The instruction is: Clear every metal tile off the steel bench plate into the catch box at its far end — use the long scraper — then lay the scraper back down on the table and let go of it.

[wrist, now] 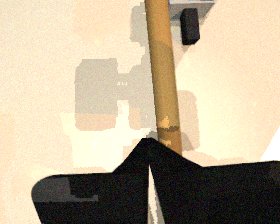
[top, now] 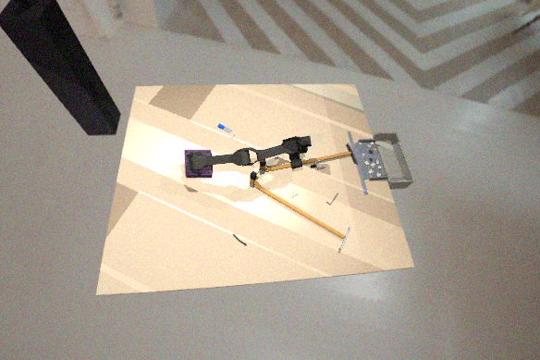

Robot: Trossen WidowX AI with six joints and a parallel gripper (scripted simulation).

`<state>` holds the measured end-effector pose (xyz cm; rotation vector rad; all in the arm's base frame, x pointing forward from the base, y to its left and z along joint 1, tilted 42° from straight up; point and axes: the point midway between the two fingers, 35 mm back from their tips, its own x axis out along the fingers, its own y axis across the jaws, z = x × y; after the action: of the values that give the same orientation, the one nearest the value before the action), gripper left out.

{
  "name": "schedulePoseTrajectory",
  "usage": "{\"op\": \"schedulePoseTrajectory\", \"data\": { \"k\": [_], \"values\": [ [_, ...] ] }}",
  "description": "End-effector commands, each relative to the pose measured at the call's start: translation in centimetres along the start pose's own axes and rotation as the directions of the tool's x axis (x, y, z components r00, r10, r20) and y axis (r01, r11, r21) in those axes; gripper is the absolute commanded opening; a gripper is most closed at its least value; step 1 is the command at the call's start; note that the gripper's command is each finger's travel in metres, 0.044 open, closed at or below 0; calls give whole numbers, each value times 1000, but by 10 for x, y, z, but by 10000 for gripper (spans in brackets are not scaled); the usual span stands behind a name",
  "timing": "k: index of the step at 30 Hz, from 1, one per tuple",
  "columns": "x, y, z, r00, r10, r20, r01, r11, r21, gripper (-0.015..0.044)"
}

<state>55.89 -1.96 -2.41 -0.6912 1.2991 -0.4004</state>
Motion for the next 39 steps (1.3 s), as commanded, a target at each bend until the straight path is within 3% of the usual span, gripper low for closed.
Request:
{"op": "schedulePoseTrajectory", "data": {
  "k": [1, 18, 34, 39],
  "values": [
    [0, 0, 0, 1000, 0, 0, 0, 1000, 0, 0],
    [0, 0, 0, 1000, 0, 0, 0, 1000, 0, 0],
    [-69, 1, 15, 990, -32, 139, 36, 999, -29, 420],
    [-93, 1, 18, 982, -40, 185, 48, 998, -36, 440]
  ]
}}
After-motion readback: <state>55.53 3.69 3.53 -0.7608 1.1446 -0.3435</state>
